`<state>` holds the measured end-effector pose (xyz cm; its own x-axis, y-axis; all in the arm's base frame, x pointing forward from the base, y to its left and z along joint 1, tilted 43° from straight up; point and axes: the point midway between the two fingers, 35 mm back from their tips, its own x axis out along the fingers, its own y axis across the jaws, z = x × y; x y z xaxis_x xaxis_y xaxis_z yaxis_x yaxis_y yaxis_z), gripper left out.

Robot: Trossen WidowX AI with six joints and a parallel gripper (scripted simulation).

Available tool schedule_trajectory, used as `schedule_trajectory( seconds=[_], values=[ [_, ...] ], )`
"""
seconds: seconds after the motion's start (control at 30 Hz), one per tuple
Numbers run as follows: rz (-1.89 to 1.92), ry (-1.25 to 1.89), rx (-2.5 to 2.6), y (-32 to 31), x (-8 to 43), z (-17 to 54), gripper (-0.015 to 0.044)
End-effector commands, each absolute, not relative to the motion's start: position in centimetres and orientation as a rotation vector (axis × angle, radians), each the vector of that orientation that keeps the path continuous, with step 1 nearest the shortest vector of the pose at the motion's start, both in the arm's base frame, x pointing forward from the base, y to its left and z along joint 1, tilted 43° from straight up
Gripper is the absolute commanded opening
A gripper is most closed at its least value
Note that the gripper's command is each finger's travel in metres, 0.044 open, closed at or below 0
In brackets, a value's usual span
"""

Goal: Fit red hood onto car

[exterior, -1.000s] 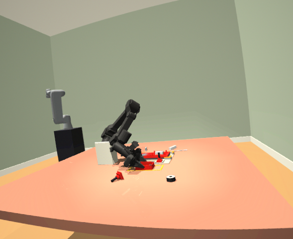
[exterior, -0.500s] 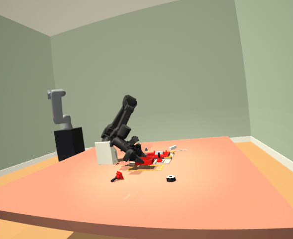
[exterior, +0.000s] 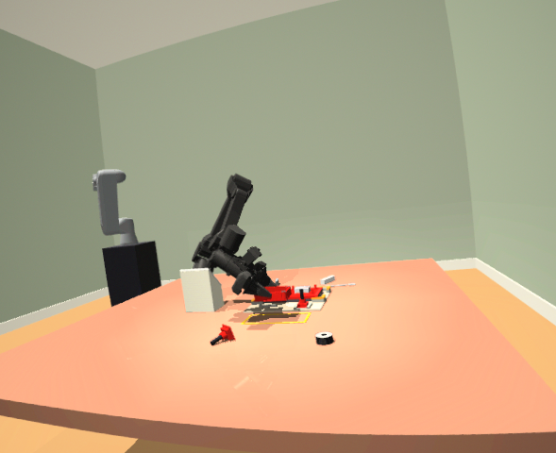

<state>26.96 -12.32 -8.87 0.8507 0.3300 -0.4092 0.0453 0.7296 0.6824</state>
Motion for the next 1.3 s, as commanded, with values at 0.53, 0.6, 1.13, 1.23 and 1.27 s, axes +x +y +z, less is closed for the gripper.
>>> schedule_trajectory(
  seconds=[0.53,0.6,1.13,1.23,1.27],
  values=[
    [0.225,0.503,0.508,-12.81,26.79,-8.16,0.0],
    [0.237,0.496,0.459,-12.8,26.79,-8.17,0.0],
    [0.329,0.435,0.066,-12.78,26.8,-8.2,0.0],
    [0.345,0.422,-0.008,-12.78,26.8,-8.21,0.0],
    [0.35,0.417,-0.033,-12.78,26.8,-8.21,0.0]
  ],
)
